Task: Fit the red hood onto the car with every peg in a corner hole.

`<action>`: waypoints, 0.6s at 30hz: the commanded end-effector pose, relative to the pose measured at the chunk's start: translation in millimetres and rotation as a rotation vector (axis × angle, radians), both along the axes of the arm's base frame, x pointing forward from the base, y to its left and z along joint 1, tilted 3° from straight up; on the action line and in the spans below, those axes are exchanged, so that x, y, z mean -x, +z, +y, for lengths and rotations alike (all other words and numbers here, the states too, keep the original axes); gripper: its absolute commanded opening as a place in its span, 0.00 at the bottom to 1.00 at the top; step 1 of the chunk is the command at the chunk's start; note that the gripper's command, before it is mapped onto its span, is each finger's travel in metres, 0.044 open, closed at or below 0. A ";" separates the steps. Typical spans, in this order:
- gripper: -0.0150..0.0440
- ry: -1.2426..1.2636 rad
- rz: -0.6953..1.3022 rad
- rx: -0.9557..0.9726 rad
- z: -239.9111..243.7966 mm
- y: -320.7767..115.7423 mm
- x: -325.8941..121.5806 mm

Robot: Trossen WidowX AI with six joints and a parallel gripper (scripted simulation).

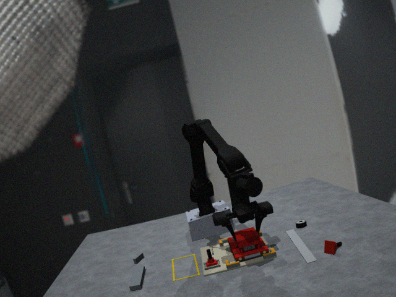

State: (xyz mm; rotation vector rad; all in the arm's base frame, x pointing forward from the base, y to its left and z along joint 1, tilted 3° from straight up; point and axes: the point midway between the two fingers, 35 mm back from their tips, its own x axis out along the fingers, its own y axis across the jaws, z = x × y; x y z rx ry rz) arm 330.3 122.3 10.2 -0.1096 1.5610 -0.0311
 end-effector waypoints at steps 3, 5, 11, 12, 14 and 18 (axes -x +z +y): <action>0.25 0.003 -0.005 0.003 -0.7 -0.9 -0.8; 0.25 0.003 -0.005 0.003 -0.7 -2.0 -0.9; 0.25 0.003 -0.005 0.003 -0.8 -5.1 -1.0; 0.25 0.003 -0.005 0.003 -0.8 -5.6 -1.0; 0.25 0.003 -0.005 0.003 -0.8 -6.6 -1.1; 0.25 0.003 -0.005 0.003 -0.9 -8.7 -1.1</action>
